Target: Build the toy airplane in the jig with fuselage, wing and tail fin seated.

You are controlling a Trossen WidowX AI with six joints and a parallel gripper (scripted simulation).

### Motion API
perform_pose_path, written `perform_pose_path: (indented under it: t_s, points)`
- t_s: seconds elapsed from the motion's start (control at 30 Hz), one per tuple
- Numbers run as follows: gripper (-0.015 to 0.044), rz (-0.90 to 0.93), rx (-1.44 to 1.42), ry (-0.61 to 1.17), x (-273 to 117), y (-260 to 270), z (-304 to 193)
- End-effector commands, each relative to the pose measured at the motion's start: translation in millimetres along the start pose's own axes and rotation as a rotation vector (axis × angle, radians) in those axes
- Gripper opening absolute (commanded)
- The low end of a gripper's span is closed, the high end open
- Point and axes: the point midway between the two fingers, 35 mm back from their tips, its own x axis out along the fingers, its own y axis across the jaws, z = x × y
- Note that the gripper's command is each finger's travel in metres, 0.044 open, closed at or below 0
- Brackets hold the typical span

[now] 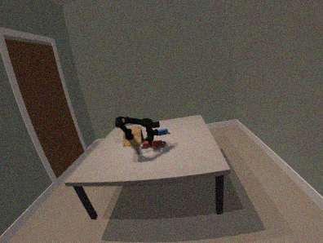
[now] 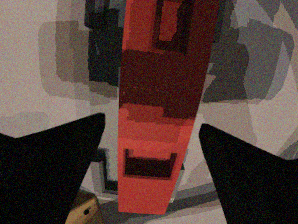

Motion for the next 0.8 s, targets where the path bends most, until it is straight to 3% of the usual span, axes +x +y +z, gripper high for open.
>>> perform_pose_path:
  t_s: [0.0, 0.23, 0.5, 0.77]
  points:
    - [0.0426, -0.001, 0.001, 0.001, 0, 0, 0]
    - [0.0440, 0.000, 0.003, -0.001, -3, 0, 0]
    - [0.0440, 0.001, -0.006, 0.001, -104, 2, 1]
    - [0.0440, 0.000, -0.054, 0.001, -106, 3, 6]
